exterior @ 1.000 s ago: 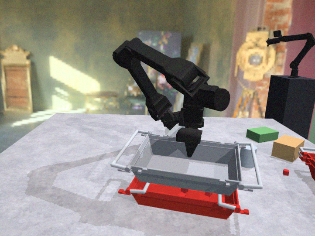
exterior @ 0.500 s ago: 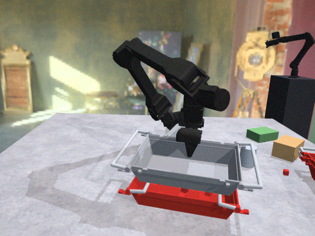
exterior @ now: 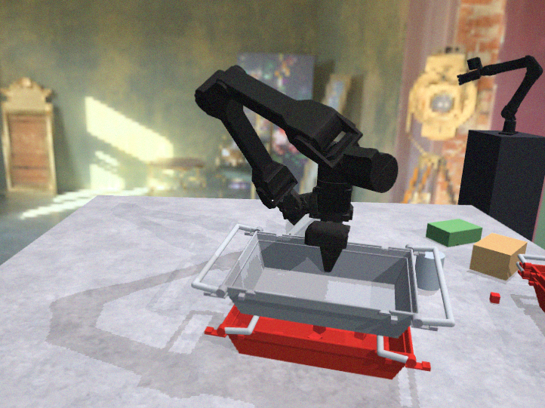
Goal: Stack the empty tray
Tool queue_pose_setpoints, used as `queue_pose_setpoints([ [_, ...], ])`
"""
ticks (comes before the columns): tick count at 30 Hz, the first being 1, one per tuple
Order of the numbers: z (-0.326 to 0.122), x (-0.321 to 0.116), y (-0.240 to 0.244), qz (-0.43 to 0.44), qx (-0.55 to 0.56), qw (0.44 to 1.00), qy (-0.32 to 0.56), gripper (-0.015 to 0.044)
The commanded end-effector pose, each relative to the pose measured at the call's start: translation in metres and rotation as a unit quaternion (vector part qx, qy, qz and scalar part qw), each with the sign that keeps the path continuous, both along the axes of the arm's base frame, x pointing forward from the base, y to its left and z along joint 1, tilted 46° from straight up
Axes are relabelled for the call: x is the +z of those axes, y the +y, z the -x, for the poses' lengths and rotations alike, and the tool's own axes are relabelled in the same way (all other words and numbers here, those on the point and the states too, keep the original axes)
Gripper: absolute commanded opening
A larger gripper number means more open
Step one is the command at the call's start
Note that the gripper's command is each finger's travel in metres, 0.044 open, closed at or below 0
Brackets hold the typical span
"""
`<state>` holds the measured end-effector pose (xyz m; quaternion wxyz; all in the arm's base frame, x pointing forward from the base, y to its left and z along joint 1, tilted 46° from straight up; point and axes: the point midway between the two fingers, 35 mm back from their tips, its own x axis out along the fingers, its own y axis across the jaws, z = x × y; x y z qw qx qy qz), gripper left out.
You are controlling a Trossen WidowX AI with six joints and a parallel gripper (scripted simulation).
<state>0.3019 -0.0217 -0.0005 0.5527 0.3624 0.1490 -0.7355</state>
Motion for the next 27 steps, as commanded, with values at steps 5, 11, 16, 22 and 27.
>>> queue_pose_setpoints([
  [5, 0.0045, -0.0027, -0.0035, -0.005, -0.007, 1.0, 0.011, 0.0],
  [11, 0.0042, -0.0053, -0.005, -0.003, -0.004, 1.0, 0.006, 0.0],
  [16, 0.0076, -0.0094, -0.0088, -0.005, -0.007, 1.0, 0.011, 0.0],
  [22, 0.0076, -0.0094, -0.0088, -0.005, -0.007, 1.0, 0.011, 0.0],
  [27, 0.0076, -0.0094, -0.0088, -0.005, -0.007, 1.0, 0.011, 0.0],
])
